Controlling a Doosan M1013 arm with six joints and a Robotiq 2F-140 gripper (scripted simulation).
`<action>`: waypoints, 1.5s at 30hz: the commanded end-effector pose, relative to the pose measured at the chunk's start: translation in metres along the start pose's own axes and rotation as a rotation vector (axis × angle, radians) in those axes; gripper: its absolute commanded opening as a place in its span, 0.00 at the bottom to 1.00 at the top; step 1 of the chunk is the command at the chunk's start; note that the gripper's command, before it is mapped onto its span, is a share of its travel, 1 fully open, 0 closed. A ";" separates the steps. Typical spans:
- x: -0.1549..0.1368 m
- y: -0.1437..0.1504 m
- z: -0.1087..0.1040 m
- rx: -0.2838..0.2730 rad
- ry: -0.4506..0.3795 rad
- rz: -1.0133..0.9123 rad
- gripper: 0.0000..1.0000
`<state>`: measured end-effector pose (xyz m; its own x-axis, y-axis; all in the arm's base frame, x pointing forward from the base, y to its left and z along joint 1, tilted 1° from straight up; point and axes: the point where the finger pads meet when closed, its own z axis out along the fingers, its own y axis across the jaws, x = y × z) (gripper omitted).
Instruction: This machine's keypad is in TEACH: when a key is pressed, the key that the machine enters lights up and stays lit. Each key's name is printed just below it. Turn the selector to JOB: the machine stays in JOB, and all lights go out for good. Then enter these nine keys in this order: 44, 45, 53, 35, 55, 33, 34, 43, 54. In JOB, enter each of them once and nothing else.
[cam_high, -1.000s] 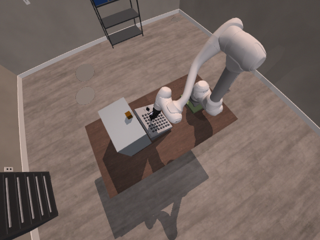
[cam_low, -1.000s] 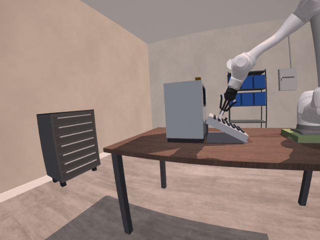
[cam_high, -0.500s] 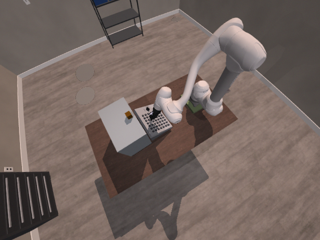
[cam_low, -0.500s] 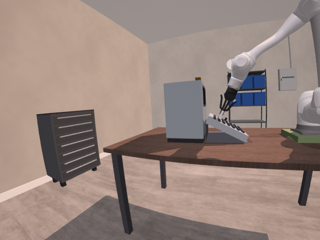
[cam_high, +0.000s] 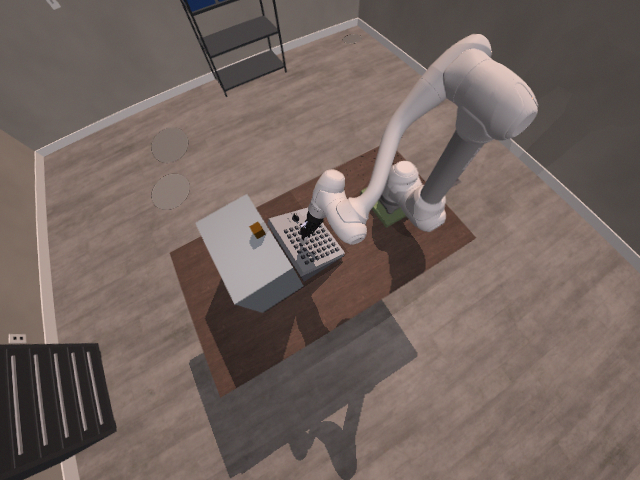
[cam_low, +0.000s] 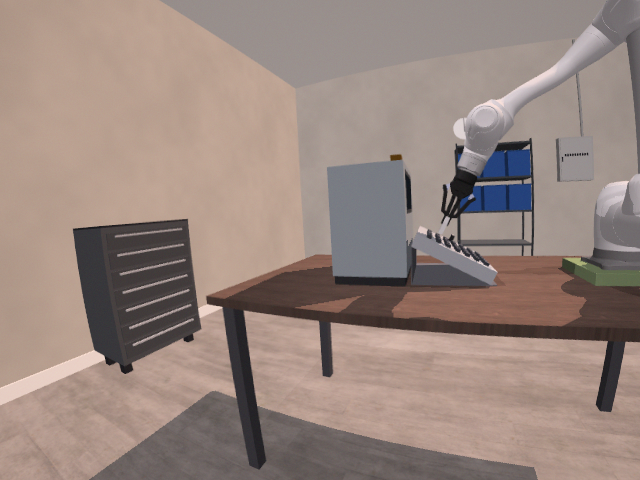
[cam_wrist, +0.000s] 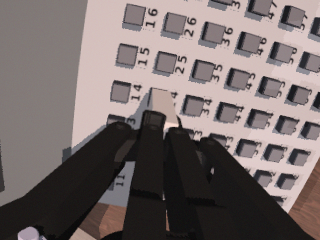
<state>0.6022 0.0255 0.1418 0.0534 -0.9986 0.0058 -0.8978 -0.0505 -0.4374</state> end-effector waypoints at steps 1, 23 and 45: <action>0.000 0.000 -0.005 0.000 0.000 0.000 0.00; -0.002 0.002 -0.018 0.000 0.000 0.000 0.00; -0.034 0.034 -0.013 0.000 0.000 0.000 0.00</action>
<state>0.5632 0.0574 0.1403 0.0532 -0.9986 0.0057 -0.8981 -0.0504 -0.4369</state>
